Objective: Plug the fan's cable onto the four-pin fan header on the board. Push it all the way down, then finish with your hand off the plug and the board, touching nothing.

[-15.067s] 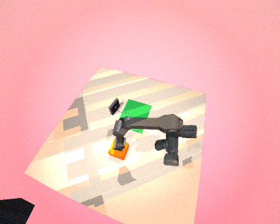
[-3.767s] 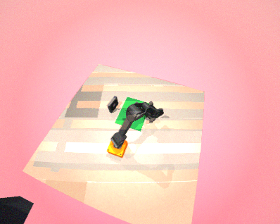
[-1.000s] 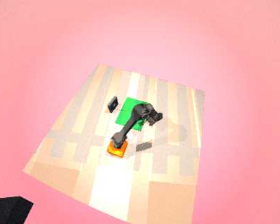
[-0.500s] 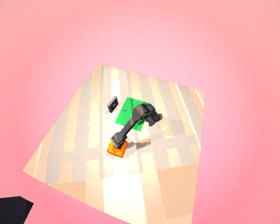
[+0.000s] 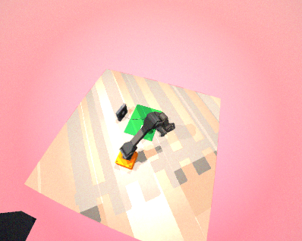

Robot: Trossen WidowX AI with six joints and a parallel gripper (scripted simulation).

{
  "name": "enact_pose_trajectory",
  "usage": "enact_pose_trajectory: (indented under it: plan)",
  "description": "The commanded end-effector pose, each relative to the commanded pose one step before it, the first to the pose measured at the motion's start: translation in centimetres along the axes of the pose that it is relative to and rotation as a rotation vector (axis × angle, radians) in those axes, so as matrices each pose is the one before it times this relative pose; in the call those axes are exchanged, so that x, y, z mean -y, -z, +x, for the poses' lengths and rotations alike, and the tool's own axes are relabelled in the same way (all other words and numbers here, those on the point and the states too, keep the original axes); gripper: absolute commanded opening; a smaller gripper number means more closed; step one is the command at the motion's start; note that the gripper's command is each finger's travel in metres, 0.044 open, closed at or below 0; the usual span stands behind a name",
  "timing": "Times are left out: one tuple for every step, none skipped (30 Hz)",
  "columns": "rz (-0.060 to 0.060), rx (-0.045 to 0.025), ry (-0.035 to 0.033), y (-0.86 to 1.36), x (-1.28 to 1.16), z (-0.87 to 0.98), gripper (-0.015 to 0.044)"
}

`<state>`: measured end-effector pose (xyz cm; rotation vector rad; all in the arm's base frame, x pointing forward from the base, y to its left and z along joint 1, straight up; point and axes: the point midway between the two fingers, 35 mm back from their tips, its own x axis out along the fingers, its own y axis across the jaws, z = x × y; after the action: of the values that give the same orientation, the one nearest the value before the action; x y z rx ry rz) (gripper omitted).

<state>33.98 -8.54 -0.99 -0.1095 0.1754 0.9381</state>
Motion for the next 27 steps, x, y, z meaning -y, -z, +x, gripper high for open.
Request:
enact_pose_trajectory:
  plan:
    - [-0.0094,-0.00219,0.00077,0.375,0.127,0.049,0.0000]
    - [0.0000,0.00000,0.00000,0.087,0.000,0.017,0.0000]
    - [0.0000,0.00000,0.00000,0.086,0.001,0.017,0.0000]
    - [0.0000,0.00000,0.00000,0.087,0.000,0.017,0.0000]
    - [0.0000,0.00000,0.00000,0.087,0.000,0.017,0.0000]
    - [0.0000,0.00000,0.00000,0.087,0.000,0.017,0.0000]
    - [0.0000,0.00000,0.00000,0.087,0.000,0.017,0.0000]
    - [0.0000,0.00000,0.00000,0.087,0.000,0.017,0.0000]
    - [0.0000,0.00000,0.00000,0.086,0.000,0.017,0.0000]
    - [0.0000,0.00000,0.00000,0.087,0.000,0.017,0.0000]
    - [0.0000,0.00000,0.00000,0.087,0.000,0.017,0.0000]
    - [0.0000,0.00000,0.00000,0.087,0.000,0.017,0.0000]
    - [0.0000,0.00000,0.00000,0.087,0.000,0.017,0.0000]
    - [0.0000,0.00000,0.00000,0.087,0.000,0.017,0.0000]
    - [0.0000,0.00000,0.00000,0.087,0.001,0.017,0.0000]
    - [0.0000,0.00000,0.00000,0.087,0.000,0.017,0.0000]
    - [0.0000,0.00000,0.00000,0.087,0.000,0.017,0.0000]
    - [0.0000,0.00000,0.00000,0.088,0.000,0.017,0.0000]
    - [0.0102,0.00225,-0.00093,-0.288,-0.150,-0.029,0.0000]
    - [0.0000,0.00000,0.00000,0.000,0.000,0.000,0.0000]
    - [0.0000,0.00000,0.00000,0.000,0.000,0.000,0.0000]
    - [0.0000,0.00000,0.00000,0.000,0.000,0.000,0.0000]
    - [0.0000,0.00000,0.00000,0.000,0.000,0.000,0.0000]
    - [0.0000,0.00000,0.00000,0.000,0.000,0.000,0.0000]
    - [0.0000,0.00000,0.00000,0.000,0.000,0.000,0.0000]
    - [0.0000,0.00000,0.00000,0.000,0.000,0.000,0.0000]
    - [0.0000,0.00000,0.00000,0.000,0.000,0.000,0.0000]
